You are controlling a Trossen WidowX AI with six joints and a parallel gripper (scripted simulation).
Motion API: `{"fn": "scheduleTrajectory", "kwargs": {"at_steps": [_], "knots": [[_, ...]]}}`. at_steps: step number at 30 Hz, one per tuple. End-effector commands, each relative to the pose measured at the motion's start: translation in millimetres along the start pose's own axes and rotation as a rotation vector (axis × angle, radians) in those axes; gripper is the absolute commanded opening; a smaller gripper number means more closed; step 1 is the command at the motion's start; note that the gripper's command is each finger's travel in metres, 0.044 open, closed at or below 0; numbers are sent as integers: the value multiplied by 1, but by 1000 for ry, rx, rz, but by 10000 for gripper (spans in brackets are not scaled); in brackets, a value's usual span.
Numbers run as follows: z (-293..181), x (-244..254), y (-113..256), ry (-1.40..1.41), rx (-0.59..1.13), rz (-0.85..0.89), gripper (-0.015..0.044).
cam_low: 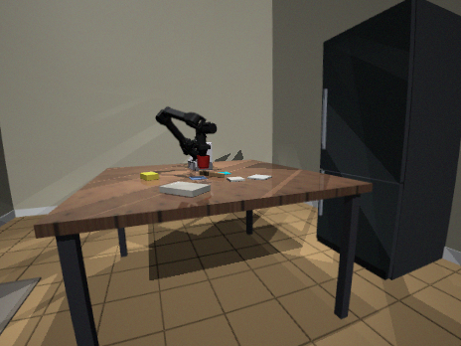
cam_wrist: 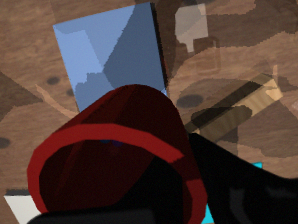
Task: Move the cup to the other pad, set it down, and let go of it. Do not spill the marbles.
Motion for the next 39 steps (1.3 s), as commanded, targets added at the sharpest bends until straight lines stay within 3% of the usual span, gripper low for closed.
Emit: {"fn": "scheduleTrajectory", "kwargs": {"at_steps": [1, 39], "knots": [[-12, -5, -1, 2, 0, -8, 0], [-108, -41, 3, 2, 5, -9, 0]]}}
Point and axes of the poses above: the point midway between the two fingers, 35 mm back from their tips, its own y axis back along the fingers, its own x axis across the jaws, z = x × y, the point moved 7 cm from there along y, back along the fingers, and after that the axes turned 6 degrees about y, right-handed, at the moved point
